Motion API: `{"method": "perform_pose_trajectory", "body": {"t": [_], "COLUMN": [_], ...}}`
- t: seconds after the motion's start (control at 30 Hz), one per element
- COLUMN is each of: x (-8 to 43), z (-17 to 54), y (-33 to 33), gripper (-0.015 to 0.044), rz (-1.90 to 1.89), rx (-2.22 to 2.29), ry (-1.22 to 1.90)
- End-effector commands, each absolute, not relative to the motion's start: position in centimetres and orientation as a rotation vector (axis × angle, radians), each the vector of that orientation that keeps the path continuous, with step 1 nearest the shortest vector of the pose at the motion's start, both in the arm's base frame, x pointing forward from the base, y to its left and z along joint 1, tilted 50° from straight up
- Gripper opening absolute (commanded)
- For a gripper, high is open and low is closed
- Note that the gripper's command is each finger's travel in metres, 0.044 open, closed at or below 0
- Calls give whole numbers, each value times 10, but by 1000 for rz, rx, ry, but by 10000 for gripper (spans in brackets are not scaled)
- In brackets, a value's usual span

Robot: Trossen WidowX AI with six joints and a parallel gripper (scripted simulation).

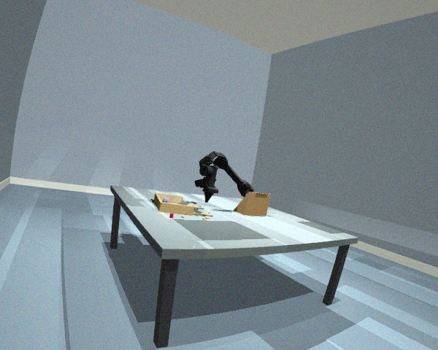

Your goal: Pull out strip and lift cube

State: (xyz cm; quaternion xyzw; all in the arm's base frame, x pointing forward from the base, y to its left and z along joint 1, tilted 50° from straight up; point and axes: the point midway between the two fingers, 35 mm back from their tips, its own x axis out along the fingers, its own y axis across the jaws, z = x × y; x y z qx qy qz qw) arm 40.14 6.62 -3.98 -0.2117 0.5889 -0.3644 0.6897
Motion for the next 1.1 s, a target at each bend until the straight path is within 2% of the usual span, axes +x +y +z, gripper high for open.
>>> {"method": "perform_pose_trajectory", "body": {"t": [0.0,1.07], "x": [401,403], "z": [-41,-74], "y": [68,28], "gripper": [0,0], "rz": [-829,-830], "rx": [-463,-464], "ry": [1322,1321]}}
